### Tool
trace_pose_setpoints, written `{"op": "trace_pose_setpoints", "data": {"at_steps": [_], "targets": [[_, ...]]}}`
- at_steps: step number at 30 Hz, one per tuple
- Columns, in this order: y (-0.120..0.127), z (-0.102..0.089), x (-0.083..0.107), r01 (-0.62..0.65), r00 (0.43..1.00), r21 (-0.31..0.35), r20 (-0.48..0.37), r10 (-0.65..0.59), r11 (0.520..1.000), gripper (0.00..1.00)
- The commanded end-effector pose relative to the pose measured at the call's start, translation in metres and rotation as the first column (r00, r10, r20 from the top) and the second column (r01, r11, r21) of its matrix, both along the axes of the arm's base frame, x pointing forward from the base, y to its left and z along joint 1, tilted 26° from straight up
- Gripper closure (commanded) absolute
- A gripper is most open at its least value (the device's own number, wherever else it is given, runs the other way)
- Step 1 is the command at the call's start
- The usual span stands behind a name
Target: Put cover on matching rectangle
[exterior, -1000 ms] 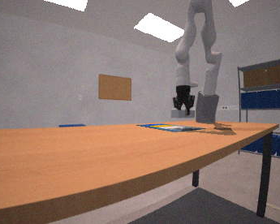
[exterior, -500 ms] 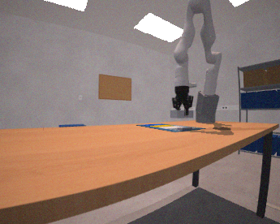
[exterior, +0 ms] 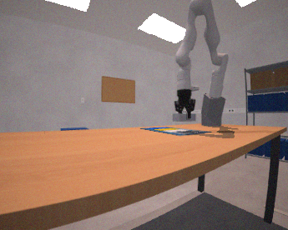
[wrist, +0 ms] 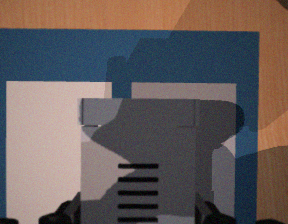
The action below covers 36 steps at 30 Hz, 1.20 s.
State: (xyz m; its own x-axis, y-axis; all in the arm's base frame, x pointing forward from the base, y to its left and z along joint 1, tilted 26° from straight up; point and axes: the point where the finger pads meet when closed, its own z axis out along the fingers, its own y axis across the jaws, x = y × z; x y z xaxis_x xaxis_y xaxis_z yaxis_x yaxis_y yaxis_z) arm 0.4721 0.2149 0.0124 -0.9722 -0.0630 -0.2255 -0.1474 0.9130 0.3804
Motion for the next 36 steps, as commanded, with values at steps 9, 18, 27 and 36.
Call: {"op": "trace_pose_setpoints", "data": {"at_steps": [9,18,27,36], "targets": [[-0.036,-0.017,0.006,0.006,1.000,-0.001,0.002,-0.006,1.000,1.00],[-0.062,-0.030,0.012,0.006,1.000,0.000,0.004,-0.006,1.000,1.00],[-0.103,-0.051,0.019,0.006,1.000,-0.001,0.004,-0.006,1.000,1.00],[-0.138,-0.068,0.024,0.006,1.000,-0.001,0.004,-0.006,1.000,1.00]]}}
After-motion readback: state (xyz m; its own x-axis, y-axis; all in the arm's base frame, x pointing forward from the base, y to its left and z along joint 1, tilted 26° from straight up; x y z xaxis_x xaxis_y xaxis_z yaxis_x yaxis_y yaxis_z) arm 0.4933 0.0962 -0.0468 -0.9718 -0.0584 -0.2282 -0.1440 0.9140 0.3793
